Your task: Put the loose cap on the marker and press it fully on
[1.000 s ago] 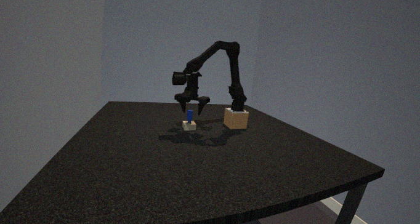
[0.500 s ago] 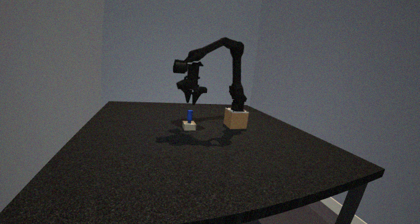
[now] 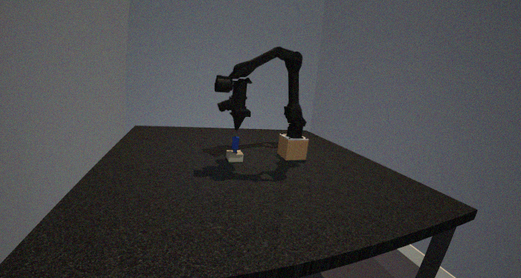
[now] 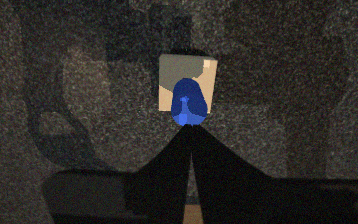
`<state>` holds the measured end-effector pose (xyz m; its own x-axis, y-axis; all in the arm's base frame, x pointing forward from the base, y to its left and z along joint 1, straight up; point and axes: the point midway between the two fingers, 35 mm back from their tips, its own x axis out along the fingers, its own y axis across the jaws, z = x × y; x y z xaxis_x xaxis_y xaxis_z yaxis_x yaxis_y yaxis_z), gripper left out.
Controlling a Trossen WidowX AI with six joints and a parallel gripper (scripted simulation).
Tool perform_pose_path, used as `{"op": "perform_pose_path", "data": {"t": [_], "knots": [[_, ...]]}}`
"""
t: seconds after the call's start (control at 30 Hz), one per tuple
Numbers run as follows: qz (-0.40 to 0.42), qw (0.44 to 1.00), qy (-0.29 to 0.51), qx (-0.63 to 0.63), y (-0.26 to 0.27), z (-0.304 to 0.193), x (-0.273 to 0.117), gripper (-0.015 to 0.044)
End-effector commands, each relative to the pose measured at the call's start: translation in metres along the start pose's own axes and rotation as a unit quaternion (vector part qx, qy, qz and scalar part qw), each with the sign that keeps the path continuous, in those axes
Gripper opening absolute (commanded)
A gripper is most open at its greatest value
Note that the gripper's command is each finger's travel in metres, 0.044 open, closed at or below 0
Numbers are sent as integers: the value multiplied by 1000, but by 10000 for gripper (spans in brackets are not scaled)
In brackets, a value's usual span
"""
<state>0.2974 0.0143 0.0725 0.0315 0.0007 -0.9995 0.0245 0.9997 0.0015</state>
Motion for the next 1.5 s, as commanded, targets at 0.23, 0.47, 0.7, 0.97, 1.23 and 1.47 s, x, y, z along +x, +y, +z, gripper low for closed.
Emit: {"op": "perform_pose_path", "data": {"t": [0.23, 0.47, 0.7, 0.97, 1.23, 1.47], "knots": [[-1, 1000, 2, 4, 0, 0, 10, 0], [-1, 1000, 2, 4, 0, 0, 19, 0], [-1, 1000, 2, 4, 0, 0, 28, 0], [-1, 1000, 2, 4, 0, -1, 37, 0], [-1, 1000, 2, 4, 0, 0, 43, 0], [0, 1000, -7, 2, 0, 3, 35, 0]]}}
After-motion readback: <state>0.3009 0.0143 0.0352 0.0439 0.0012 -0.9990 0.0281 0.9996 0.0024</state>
